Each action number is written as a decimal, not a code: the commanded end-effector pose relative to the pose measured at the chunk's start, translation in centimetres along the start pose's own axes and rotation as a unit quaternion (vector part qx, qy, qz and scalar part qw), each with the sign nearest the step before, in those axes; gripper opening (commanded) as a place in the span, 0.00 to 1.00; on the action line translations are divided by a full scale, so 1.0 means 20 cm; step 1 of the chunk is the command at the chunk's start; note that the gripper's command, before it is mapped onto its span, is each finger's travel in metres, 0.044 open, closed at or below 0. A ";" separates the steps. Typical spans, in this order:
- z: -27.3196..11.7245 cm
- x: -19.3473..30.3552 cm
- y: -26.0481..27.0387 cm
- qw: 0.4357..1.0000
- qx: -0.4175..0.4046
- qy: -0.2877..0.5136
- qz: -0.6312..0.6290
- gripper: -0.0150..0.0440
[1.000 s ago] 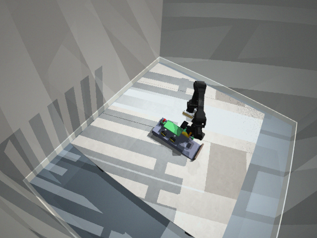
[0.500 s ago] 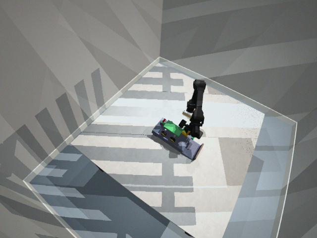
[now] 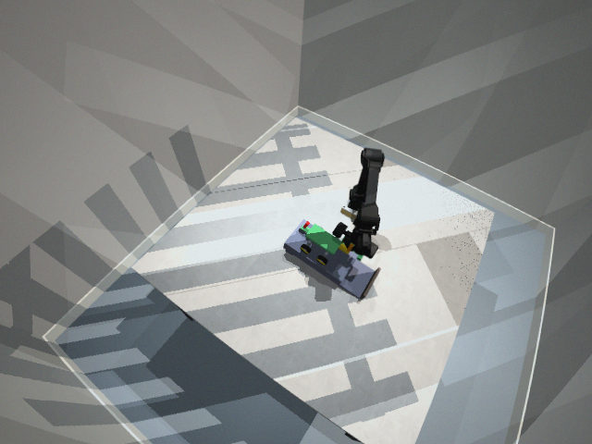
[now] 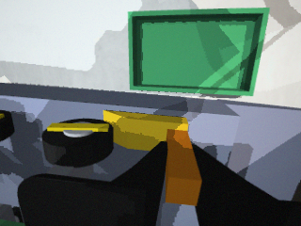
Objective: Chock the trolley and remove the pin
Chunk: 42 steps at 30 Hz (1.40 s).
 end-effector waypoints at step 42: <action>-0.36 0.11 0.13 0.980 -0.006 0.055 0.191 0.58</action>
Point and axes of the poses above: the point midway between the two fingers, 35 mm back from their tips, its own z axis out along the fingers, its own y axis across the jaws, x = y × z, the point moved 3 cm from there along -z, back along the fingers, and after that the axes turned 7 degrees about -z, right-handed, at the moved point
